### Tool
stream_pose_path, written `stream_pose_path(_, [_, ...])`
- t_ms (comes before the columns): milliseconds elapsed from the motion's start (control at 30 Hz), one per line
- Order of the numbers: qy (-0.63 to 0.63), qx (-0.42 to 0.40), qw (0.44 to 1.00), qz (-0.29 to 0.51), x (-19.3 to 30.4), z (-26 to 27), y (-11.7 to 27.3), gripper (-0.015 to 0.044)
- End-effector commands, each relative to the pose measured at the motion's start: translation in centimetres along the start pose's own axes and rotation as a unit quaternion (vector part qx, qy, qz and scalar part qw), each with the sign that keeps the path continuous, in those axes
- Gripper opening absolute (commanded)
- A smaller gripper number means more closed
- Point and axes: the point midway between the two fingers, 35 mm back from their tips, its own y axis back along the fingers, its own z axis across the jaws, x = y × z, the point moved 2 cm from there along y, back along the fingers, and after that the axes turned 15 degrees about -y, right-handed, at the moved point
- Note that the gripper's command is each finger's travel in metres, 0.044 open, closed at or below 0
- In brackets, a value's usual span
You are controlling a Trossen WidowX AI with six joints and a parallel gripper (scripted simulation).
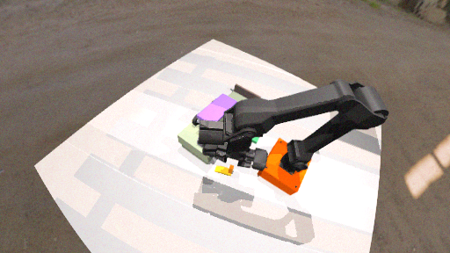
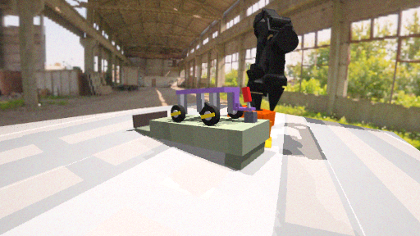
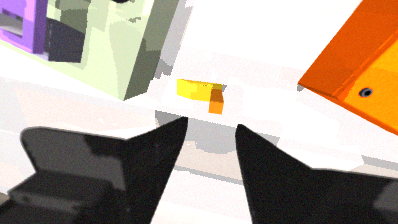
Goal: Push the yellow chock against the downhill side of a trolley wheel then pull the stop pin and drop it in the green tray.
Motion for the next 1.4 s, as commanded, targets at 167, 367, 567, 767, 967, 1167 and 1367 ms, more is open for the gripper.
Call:
stream_pose_path(167, [-0.001,0.002,1.0,-0.003,-0.2,-0.3,-2.1,0.019])
stream_pose_path(367, [-0.001,0.002,1.0,-0.003,-0.2,-0.3,-2.6,0.019])
stream_pose_path(567, [-0.001,0.002,1.0,-0.003,-0.2,-0.2,-3.5,0.019])
stream_pose_path(767, [-0.001,0.002,1.0,-0.003,-0.2,-0.3,-4.5,0.019])
stream_pose_path(967, [-0.001,0.002,1.0,-0.003,-0.2,-0.3,-5.1,0.019])
stream_pose_path(1167, [-0.001,0.002,1.0,-0.003,-0.2,-0.3,-5.5,0.019])
stream_pose_path(1367, [-0.001,0.002,1.0,-0.003,-0.2,-0.3,-6.4,0.019])
